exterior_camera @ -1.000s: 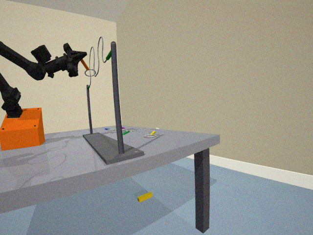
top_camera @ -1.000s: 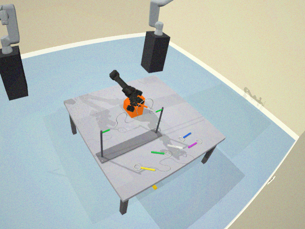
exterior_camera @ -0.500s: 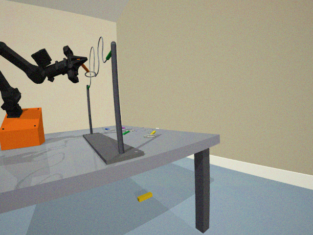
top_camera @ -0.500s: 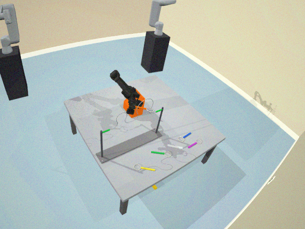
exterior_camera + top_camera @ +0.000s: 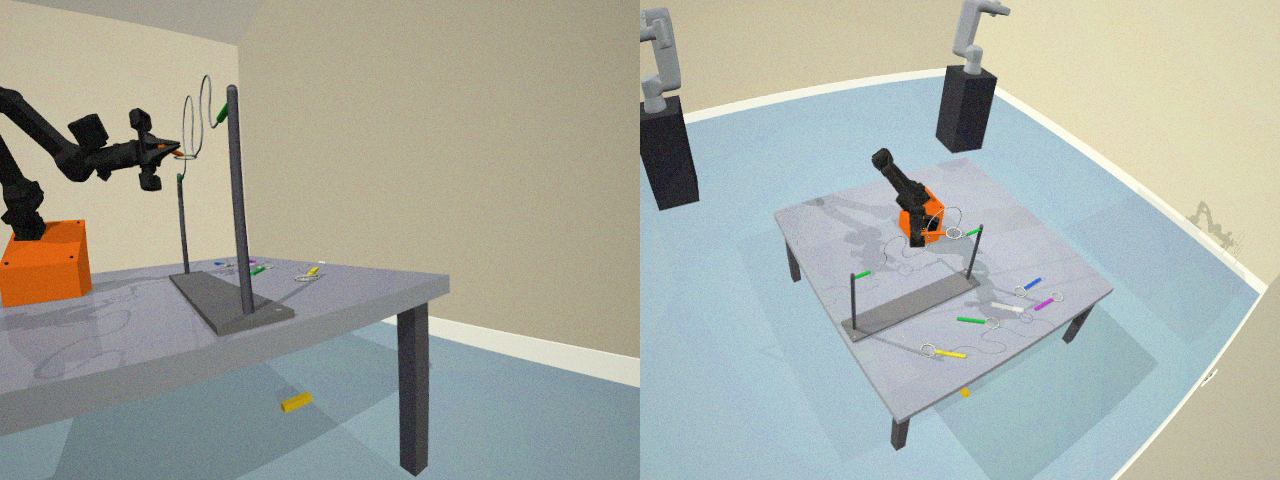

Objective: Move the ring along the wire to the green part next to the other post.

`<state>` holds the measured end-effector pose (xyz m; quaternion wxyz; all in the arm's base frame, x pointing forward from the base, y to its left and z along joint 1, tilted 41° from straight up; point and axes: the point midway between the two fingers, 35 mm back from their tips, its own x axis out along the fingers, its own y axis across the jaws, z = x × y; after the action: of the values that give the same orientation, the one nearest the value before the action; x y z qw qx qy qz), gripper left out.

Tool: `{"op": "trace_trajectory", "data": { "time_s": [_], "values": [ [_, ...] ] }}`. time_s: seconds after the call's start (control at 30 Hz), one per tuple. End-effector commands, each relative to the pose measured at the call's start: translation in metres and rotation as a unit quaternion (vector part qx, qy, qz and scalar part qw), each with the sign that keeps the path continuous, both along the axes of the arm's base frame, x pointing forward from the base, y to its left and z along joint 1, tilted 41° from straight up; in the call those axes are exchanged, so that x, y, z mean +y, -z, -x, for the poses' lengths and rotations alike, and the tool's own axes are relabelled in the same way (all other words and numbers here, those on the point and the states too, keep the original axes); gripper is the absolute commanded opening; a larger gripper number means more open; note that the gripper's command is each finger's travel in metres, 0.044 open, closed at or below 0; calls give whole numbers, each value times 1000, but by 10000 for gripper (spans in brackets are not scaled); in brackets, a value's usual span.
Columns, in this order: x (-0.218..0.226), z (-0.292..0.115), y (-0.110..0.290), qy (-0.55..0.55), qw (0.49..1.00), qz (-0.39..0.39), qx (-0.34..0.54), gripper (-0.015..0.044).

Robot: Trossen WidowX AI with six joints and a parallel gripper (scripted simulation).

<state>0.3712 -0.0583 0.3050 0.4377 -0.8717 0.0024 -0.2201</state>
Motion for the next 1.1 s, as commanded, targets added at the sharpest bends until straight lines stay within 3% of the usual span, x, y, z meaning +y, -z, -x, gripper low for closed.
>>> {"op": "trace_trajectory", "data": {
  "time_s": [0.0, 0.53, 1.07],
  "values": [
    [-8, 0, 14, 2, 999, -43, 7, -150],
    [-34, -14, 74, -37, 970, -236, 46, -150],
    [-30, -13, 141, -39, 903, -423, 60, -150]
  ]
}}
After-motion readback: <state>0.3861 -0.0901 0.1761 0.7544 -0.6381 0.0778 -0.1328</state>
